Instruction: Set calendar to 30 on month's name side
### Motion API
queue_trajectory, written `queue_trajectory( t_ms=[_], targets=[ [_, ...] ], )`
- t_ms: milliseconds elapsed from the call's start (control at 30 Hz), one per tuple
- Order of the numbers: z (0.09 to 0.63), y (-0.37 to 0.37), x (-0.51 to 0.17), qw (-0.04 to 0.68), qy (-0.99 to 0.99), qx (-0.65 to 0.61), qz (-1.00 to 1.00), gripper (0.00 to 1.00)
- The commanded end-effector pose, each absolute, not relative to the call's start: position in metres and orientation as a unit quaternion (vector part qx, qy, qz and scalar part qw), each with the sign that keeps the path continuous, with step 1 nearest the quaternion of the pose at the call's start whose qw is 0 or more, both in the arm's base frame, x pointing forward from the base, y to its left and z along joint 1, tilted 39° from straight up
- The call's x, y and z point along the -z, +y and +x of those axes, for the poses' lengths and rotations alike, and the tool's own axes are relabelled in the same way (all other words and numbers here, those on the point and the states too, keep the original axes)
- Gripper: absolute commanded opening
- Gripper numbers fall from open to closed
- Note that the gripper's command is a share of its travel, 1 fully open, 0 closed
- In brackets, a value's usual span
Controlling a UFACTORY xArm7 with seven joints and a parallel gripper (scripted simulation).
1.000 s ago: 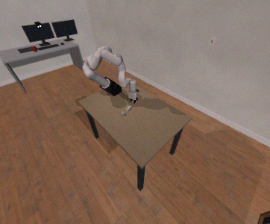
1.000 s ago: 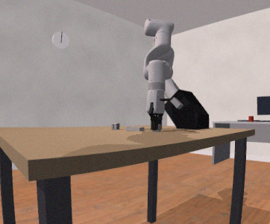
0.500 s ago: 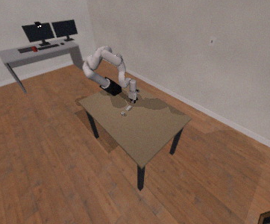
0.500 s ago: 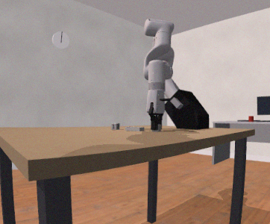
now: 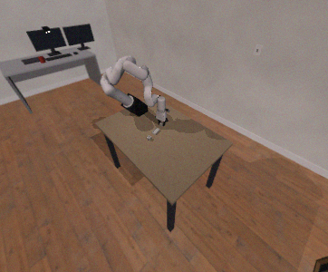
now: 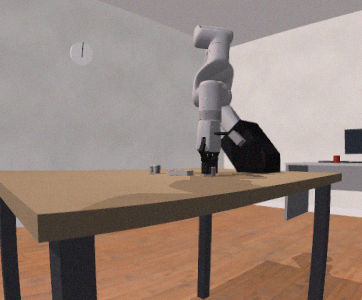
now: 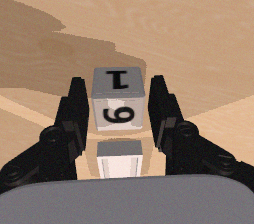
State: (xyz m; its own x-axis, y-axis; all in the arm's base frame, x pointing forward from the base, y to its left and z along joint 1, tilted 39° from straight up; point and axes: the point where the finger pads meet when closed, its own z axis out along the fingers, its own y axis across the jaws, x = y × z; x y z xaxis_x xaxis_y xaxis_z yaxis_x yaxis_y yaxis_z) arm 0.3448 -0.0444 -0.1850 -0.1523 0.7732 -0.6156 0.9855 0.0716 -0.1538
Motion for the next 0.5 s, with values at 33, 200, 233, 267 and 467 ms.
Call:
queue_trajectory(
  t_ms=[33,200,233,267,467],
  targets=[
    [0.3462,-0.0429,0.1847,0.192,0.707,0.276,0.622,0.49],
    [0.3462,-0.0427,0.1845,0.192,0.707,0.276,0.622,0.49],
    [0.3462,-0.0424,0.1841,0.192,0.707,0.276,0.622,0.49],
    [0.3463,-0.0418,0.1834,0.192,0.707,0.276,0.622,0.49],
    [0.3470,-0.0358,0.1759,0.192,0.707,0.276,0.622,0.49]
  ],
)
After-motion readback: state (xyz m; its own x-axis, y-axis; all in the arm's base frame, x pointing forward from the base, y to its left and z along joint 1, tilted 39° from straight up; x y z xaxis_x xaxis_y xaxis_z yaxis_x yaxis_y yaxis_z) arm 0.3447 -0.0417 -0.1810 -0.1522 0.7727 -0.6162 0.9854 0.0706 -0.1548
